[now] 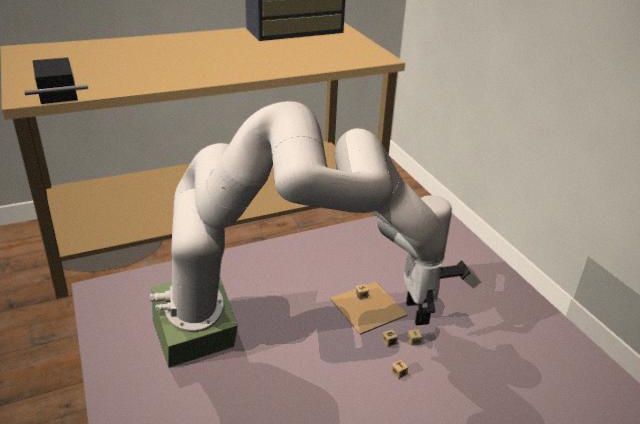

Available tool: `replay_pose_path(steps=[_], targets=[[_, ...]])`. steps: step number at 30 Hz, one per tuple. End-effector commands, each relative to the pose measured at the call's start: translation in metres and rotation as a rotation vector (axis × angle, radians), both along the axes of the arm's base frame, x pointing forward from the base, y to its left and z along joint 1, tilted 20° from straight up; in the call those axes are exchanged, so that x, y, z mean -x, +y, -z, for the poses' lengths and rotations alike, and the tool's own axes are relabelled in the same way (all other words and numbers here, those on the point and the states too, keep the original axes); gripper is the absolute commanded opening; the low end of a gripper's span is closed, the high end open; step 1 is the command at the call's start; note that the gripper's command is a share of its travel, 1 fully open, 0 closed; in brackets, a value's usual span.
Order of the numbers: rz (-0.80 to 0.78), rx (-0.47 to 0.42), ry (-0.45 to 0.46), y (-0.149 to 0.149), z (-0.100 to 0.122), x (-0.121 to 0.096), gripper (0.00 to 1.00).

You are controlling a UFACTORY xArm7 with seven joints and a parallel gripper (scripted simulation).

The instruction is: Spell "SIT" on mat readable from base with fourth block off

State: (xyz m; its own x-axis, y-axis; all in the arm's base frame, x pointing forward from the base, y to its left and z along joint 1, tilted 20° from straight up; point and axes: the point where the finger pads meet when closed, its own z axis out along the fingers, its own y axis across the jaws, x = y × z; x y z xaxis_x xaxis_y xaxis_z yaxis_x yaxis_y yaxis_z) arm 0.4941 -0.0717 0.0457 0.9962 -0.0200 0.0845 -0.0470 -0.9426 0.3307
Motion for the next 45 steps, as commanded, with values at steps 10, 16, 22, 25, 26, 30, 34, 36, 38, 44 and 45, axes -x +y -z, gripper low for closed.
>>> replay_pose_path(steps=[10,16,22,25,26,30,34,36,38,44,45], targets=[[-0.001,0.000,-0.004,0.001,-0.002,-0.002,0.63],[-0.001,0.000,-0.004,0.001,-0.002,-0.002,0.63],[-0.001,0.000,-0.004,0.000,-0.001,-0.002,0.63],[-0.001,0.000,-0.004,0.000,-0.001,-0.002,0.63],[-0.001,0.000,-0.004,0.000,-0.001,-0.002,0.63],[-0.001,0.000,-0.004,-0.001,0.001,-0.002,0.63],[-0.001,0.000,-0.004,-0.002,0.005,-0.002,0.63],[-0.001,0.000,-0.004,-0.002,0.007,-0.002,0.63],[-0.001,0.000,-0.004,-0.003,0.009,-0.003,0.63],[-0.001,0.000,-0.004,-0.005,0.014,-0.003,0.63],[-0.001,0.000,-0.004,-0.006,0.016,-0.003,0.63]])
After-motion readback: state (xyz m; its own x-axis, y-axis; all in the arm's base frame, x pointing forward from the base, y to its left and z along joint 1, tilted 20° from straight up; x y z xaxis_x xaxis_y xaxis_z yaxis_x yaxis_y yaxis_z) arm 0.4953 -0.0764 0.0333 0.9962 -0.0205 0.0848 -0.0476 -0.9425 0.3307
